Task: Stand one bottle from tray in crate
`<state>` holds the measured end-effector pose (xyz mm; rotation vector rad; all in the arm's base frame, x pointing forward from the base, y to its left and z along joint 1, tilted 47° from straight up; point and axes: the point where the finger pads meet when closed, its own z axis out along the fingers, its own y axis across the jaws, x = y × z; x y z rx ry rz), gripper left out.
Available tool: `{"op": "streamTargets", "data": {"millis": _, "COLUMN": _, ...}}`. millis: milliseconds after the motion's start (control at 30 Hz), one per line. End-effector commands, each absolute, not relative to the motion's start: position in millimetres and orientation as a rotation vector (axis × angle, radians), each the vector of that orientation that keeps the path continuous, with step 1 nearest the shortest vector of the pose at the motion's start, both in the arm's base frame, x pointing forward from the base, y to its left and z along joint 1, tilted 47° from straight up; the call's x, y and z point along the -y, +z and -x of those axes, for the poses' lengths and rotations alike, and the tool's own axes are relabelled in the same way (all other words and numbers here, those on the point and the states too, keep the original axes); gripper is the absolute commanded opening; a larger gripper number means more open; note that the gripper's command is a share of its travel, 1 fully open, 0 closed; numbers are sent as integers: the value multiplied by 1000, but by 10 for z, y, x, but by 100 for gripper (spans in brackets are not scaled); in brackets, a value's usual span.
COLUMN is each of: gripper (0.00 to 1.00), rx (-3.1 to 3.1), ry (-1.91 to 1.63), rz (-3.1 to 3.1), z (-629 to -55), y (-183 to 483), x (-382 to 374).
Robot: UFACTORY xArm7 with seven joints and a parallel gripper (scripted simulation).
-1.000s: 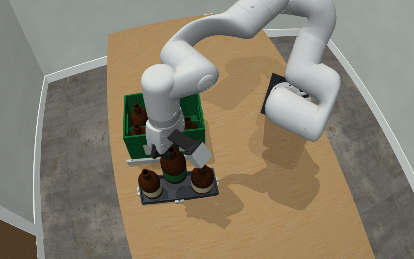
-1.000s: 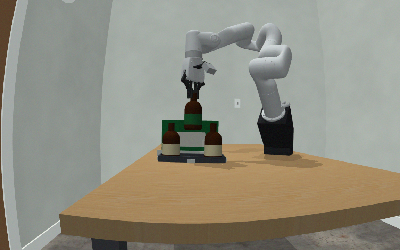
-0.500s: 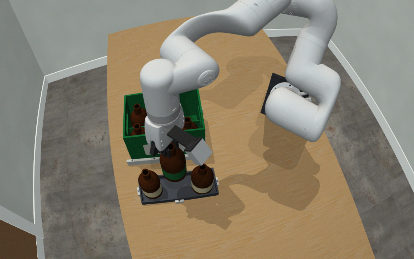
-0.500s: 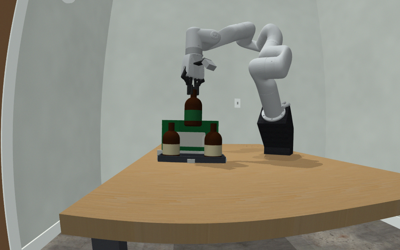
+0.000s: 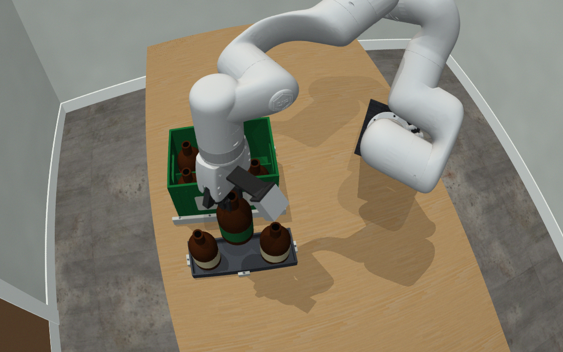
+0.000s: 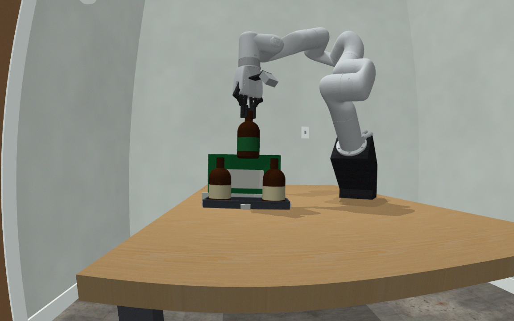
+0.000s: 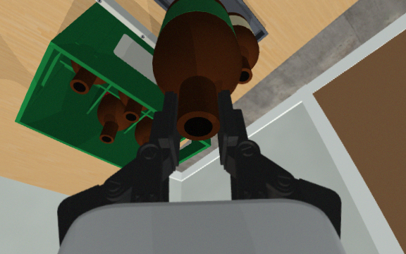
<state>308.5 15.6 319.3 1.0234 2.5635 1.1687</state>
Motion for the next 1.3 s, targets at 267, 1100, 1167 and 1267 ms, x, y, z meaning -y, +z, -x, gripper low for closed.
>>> {"op": "streamTargets", "data": {"millis": 267, "gripper": 0, "rx": -2559, "ry": 1170, "rz": -1024, "z": -3077, "y": 3228, "x": -126}}
{"op": "streamTargets", "data": {"millis": 1100, "gripper": 0, "rx": -2559, "ry": 1170, "rz": -1024, "z": -3063, "y": 3252, "x": -104}}
{"op": "streamTargets", "data": {"millis": 1167, "gripper": 0, "rx": -2559, "ry": 1170, "rz": -1024, "z": -3056, "y": 3265, "x": -93}}
{"op": "streamTargets", "data": {"millis": 1267, "gripper": 0, "rx": -2559, "ry": 1170, "rz": -1024, "z": -3047, "y": 3280, "x": -80}}
